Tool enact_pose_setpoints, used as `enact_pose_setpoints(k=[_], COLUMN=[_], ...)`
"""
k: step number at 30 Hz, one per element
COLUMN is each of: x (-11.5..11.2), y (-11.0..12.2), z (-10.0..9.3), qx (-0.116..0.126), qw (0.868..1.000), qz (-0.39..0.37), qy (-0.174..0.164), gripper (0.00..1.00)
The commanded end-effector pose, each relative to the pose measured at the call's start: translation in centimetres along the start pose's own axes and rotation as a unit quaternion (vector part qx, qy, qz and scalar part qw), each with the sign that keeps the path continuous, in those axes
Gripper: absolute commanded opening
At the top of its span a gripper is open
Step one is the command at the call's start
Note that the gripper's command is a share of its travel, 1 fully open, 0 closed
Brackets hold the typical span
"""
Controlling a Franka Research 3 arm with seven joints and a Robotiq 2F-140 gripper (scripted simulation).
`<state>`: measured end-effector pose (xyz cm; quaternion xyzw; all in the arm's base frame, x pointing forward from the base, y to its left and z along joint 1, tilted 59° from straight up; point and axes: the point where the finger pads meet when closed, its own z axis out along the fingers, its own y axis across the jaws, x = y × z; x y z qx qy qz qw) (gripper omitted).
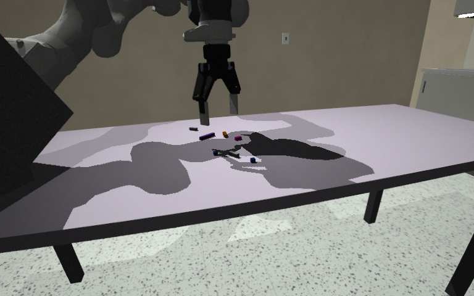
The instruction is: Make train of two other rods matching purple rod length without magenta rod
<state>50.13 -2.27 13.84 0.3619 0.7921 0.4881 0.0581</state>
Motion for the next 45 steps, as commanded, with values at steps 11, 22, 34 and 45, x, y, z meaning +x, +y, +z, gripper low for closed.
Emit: enact_pose_setpoints(k=[11,22,34,45], x=[4.3,6.6,9.1,10.8], y=[0.4,0.4,0.1,-0.3], z=[0.0,0.0,0.0,0.1], qx=[0.001,0.001,0.002,0.002], qw=[0.987,0.971,0.947,0.927], qz=[0.158,0.238,0.321,0.376], qy=[0.000,0.000,-0.001,-0.001], gripper=[1.00,1.00,1.00,1.00])
